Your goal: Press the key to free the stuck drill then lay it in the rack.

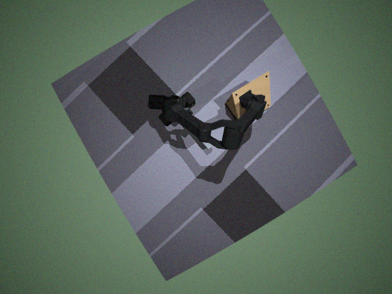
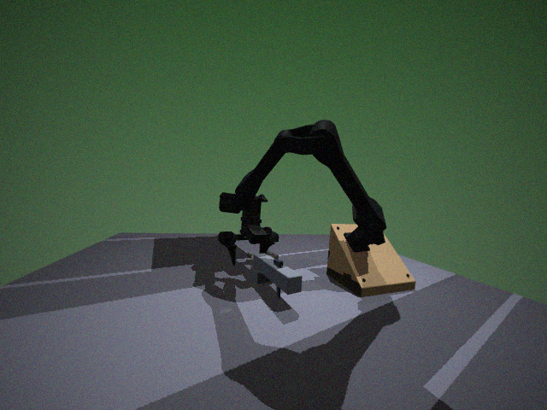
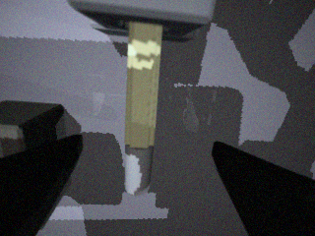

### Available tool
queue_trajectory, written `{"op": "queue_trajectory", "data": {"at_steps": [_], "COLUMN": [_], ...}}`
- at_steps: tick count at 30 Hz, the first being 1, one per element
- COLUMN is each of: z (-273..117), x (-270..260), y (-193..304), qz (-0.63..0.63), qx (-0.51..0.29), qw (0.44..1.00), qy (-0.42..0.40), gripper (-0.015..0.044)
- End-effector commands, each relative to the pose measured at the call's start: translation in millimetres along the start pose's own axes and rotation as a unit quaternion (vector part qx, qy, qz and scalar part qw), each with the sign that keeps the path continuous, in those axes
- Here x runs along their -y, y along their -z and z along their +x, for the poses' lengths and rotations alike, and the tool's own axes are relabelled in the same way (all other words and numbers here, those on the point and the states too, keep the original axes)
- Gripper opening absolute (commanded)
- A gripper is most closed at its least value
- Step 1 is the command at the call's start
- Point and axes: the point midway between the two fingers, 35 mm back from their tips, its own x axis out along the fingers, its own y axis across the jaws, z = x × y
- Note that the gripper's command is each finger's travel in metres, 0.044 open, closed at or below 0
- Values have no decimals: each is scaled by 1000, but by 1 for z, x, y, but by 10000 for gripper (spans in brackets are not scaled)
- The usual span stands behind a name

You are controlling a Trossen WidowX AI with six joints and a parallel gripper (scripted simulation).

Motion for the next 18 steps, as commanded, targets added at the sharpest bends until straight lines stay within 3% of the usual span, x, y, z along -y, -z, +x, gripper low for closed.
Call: {"op": "queue_trajectory", "data": {"at_steps": [1, 18], "z": [1, 2], "x": [-1, 0], "y": [-3, -6], "qz": [4, 4], "qx": [3, 3], "qw": [1000, 1000], "qy": [-1, -1], "gripper": [440, 440]}}
